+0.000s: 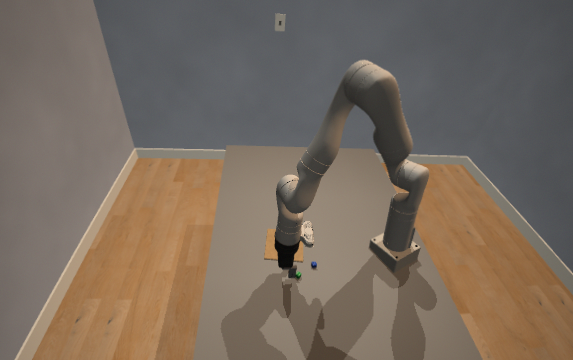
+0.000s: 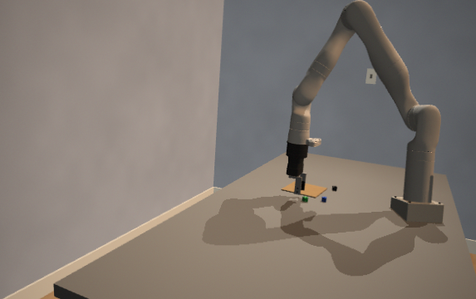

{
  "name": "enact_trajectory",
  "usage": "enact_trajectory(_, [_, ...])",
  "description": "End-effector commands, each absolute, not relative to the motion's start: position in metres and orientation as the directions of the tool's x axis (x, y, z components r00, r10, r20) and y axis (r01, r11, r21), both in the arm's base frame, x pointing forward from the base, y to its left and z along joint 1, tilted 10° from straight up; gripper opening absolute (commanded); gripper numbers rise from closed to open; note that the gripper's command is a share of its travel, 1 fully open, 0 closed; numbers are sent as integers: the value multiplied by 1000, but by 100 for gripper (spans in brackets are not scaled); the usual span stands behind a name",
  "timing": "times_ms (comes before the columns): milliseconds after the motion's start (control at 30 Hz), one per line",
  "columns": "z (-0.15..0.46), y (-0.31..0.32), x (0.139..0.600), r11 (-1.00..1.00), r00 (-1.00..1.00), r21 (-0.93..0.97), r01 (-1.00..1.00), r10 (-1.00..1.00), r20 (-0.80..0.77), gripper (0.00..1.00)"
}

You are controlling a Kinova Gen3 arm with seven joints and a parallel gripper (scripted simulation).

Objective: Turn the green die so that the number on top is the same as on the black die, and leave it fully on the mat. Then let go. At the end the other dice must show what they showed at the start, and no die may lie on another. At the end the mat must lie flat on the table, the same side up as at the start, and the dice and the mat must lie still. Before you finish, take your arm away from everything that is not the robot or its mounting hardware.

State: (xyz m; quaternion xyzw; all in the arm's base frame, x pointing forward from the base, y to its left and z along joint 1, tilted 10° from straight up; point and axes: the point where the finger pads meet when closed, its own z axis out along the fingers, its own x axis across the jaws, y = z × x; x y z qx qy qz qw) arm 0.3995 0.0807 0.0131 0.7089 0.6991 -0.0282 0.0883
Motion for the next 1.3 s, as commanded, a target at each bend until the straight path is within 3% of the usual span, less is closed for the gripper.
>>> enact_trajectory(0, [13, 85, 397, -15, 28, 80, 997, 987, -159, 100])
enact_trajectory(567, [18, 85, 397, -15, 28, 80, 997, 987, -159, 100])
enact_trajectory(1267, [115, 101, 389, -15, 28, 80, 997, 987, -159, 100])
